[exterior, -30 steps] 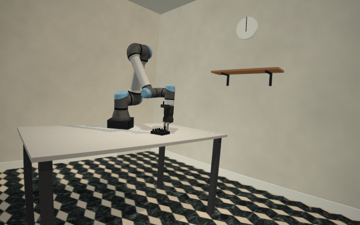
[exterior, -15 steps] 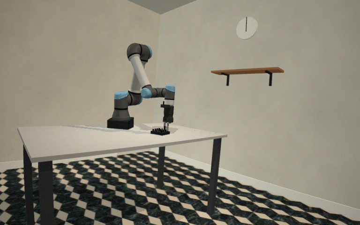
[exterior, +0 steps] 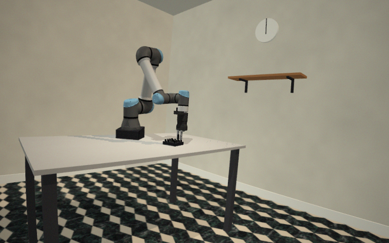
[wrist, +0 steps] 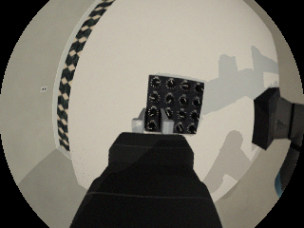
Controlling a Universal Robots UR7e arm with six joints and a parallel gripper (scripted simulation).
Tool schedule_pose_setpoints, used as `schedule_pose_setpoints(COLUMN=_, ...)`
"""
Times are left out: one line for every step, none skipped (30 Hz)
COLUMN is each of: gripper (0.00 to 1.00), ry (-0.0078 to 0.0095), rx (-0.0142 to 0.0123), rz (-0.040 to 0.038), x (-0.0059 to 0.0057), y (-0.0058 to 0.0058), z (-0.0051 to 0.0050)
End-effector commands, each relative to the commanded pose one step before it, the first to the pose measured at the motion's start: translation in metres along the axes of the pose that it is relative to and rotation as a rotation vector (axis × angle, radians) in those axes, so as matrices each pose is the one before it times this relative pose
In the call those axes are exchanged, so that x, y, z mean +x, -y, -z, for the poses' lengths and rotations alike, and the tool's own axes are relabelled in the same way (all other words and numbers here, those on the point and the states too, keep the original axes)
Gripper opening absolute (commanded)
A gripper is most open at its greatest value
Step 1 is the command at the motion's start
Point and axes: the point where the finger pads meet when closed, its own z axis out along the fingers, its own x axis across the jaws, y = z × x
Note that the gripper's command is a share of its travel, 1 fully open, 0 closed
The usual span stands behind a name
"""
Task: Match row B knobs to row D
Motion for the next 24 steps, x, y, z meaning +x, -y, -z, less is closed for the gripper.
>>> schedule_pose_setpoints(gripper=0.46, ry=0.00081, rx=0.00000, rz=-0.00006, x=-0.00031, y=0.00005, z=0.00934)
schedule_pose_setpoints(gripper=0.46, ry=0.00000, rx=0.00000, rz=0.00000, x=0.00000, y=0.00000, z=0.00290)
schedule_pose_setpoints(gripper=0.46, ry=0.00000, rx=0.00000, rz=0.00000, x=-0.00001, y=0.00000, z=0.00277)
schedule_pose_setpoints(gripper=0.46, ry=0.00000, rx=0.00000, rz=0.00000, x=0.00000, y=0.00000, z=0.00256)
schedule_pose_setpoints(gripper=0.46, ry=0.00000, rx=0.00000, rz=0.00000, x=0.00000, y=0.00000, z=0.00228)
schedule_pose_setpoints(gripper=0.46, ry=0.00000, rx=0.00000, rz=0.00000, x=0.00000, y=0.00000, z=0.00193)
schedule_pose_setpoints(gripper=0.46, ry=0.00000, rx=0.00000, rz=0.00000, x=-0.00001, y=0.00000, z=0.00156)
schedule_pose_setpoints(gripper=0.46, ry=0.00000, rx=0.00000, rz=0.00000, x=0.00000, y=0.00000, z=0.00117)
schedule_pose_setpoints(gripper=0.46, ry=0.00000, rx=0.00000, rz=0.00000, x=0.00000, y=0.00000, z=0.00078)
schedule_pose_setpoints(gripper=0.46, ry=0.00000, rx=0.00000, rz=0.00000, x=0.00000, y=0.00000, z=0.00044)
schedule_pose_setpoints(gripper=0.46, ry=0.00000, rx=0.00000, rz=0.00000, x=0.00000, y=0.00000, z=0.00018)
schedule_pose_setpoints(gripper=0.46, ry=0.00000, rx=0.00000, rz=0.00000, x=0.00000, y=0.00000, z=0.00003)
schedule_pose_setpoints(gripper=0.46, ry=0.00000, rx=0.00000, rz=0.00000, x=0.00000, y=0.00000, z=0.00000)
schedule_pose_setpoints(gripper=0.46, ry=0.00000, rx=0.00000, rz=0.00000, x=0.00000, y=0.00000, z=0.00000)
schedule_pose_setpoints(gripper=0.46, ry=0.00000, rx=0.00000, rz=0.00000, x=0.00000, y=0.00000, z=0.00000)
schedule_pose_setpoints(gripper=0.46, ry=0.00000, rx=0.00000, rz=0.00000, x=0.00000, y=0.00000, z=0.00000)
schedule_pose_setpoints(gripper=0.46, ry=0.00000, rx=0.00000, rz=0.00000, x=0.00000, y=0.00000, z=0.00000)
schedule_pose_setpoints(gripper=0.46, ry=0.00000, rx=0.00000, rz=0.00000, x=0.00000, y=0.00000, z=0.00000)
schedule_pose_setpoints(gripper=0.46, ry=0.00000, rx=0.00000, rz=0.00000, x=0.00000, y=0.00000, z=0.00000)
schedule_pose_setpoints(gripper=0.46, ry=0.00000, rx=0.00000, rz=0.00000, x=0.00000, y=0.00000, z=0.00000)
schedule_pose_setpoints(gripper=0.46, ry=0.00000, rx=0.00000, rz=0.00000, x=0.00000, y=0.00000, z=0.00000)
schedule_pose_setpoints(gripper=0.46, ry=0.00000, rx=0.00000, rz=0.00000, x=0.00000, y=0.00000, z=0.00000)
schedule_pose_setpoints(gripper=0.46, ry=0.00000, rx=0.00000, rz=0.00000, x=0.00000, y=0.00000, z=0.00000)
schedule_pose_setpoints(gripper=0.46, ry=0.00000, rx=0.00000, rz=-0.00005, x=0.00000, y=0.00000, z=0.00000)
